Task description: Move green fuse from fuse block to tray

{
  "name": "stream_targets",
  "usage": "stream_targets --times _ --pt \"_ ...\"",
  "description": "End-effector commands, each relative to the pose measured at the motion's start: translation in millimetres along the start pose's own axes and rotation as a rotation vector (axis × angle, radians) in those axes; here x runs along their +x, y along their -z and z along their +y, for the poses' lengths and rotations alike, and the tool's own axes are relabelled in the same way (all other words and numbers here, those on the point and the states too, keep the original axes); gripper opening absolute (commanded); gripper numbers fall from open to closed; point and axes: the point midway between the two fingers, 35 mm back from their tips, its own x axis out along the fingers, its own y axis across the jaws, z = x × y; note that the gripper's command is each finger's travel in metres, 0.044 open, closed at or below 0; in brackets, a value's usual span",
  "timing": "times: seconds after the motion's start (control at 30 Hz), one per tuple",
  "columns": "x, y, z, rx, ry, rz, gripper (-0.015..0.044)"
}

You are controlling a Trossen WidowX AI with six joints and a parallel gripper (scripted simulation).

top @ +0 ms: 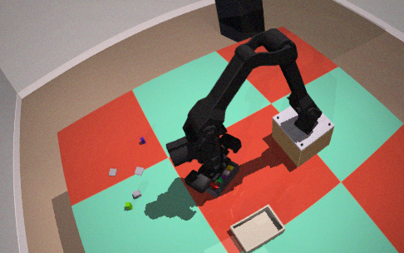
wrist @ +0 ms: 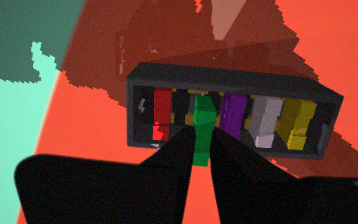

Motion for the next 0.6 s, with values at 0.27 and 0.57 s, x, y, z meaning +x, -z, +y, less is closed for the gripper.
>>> stream_targets --times 0.27,0.57 --pt "-8.0 -1.2 1.5 -0.005 -0.006 -0.006 0.0" --pt "-12.3 -1.1 1.3 -0.006 -0.006 -0.006 0.0"
